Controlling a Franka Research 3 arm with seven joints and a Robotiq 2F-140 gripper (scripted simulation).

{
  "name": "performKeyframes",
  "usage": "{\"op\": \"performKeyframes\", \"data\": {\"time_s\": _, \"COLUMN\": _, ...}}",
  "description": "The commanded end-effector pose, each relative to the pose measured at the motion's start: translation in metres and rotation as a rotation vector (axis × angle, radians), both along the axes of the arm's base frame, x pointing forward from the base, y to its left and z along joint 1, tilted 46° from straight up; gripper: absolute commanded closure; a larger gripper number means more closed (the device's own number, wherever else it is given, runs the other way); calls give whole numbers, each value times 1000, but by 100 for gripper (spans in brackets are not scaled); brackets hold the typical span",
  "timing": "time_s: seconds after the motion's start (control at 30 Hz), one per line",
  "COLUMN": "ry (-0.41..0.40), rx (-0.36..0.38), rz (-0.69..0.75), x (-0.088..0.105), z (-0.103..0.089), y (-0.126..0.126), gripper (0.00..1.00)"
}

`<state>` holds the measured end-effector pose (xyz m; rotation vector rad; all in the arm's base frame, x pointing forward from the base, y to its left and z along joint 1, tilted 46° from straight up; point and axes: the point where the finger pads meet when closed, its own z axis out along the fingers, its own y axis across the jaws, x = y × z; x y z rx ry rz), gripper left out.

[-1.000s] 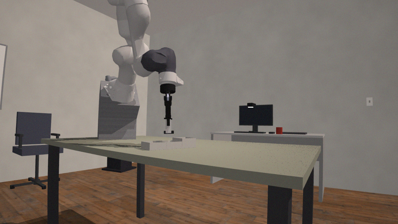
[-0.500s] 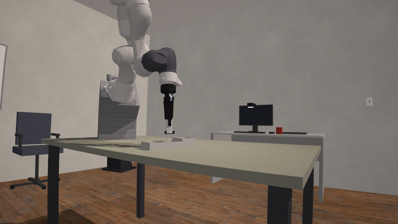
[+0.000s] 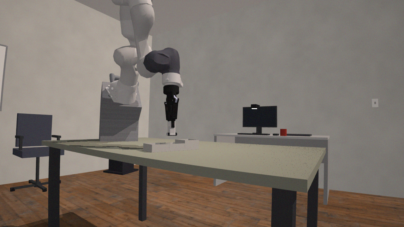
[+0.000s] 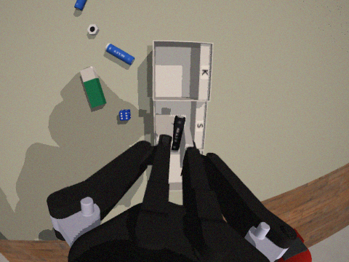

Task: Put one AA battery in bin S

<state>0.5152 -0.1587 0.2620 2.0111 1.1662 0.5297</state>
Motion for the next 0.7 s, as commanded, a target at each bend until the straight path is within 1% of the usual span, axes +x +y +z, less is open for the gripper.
{"op": "performKeyframes", "data": {"time_s": 0.0, "ry": 105, "rx": -72, "rz": 92, "x": 1, "z": 1, "y": 2, "gripper": 95}}
{"op": "performKeyframes", "data": {"time_s": 0.13, "ry": 128, "rx": -88, "rz": 111, "x": 1, "z": 1, "y": 1, "gripper": 95}}
{"op": "performKeyframes", "data": {"time_s": 0.67, "ry": 128, "rx": -88, "rz": 111, "x": 1, "z": 2, "y": -2, "gripper": 95}}
